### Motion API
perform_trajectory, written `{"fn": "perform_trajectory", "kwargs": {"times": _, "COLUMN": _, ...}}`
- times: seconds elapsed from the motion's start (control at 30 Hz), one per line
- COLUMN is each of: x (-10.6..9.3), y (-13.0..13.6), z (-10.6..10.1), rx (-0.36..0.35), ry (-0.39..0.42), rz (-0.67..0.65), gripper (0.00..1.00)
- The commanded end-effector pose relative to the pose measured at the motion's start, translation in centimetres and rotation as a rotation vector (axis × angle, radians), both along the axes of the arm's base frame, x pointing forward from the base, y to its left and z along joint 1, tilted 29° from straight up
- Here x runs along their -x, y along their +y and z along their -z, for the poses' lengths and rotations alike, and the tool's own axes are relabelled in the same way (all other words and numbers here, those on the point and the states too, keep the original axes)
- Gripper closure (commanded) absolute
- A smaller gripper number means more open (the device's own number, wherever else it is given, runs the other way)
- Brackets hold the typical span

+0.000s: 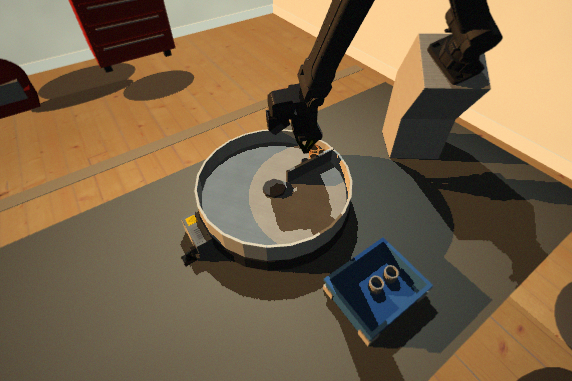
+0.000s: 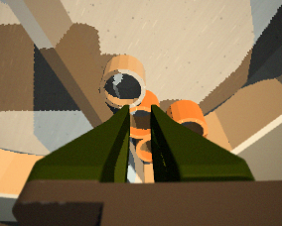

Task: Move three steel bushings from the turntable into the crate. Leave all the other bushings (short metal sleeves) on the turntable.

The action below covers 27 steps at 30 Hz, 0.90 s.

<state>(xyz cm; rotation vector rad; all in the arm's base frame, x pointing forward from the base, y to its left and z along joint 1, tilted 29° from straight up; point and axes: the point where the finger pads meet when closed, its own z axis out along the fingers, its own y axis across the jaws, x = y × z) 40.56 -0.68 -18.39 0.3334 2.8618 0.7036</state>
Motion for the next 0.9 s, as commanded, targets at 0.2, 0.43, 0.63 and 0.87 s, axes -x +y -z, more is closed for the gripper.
{"fn": "perform_trajectory", "kwargs": {"times": 0.2, "x": -0.9, "y": -1.0, "z": -1.1, "rx": 0.007, "ry": -0.026, "rz": 0.027, "gripper": 0.87}}
{"fn": "perform_trajectory", "kwargs": {"times": 0.43, "x": -0.9, "y": -1.0, "z": -1.1, "rx": 0.007, "ry": -0.026, "rz": 0.027, "gripper": 0.87}}
{"fn": "perform_trajectory", "kwargs": {"times": 0.63, "x": -1.2, "y": -0.8, "z": -0.9, "rx": 0.008, "ry": -0.032, "rz": 0.024, "gripper": 0.87}}
{"fn": "perform_trajectory", "kwargs": {"times": 0.87, "x": -0.8, "y": 0.6, "z": 0.8, "rx": 0.004, "ry": -0.008, "rz": 0.001, "gripper": 0.87}}
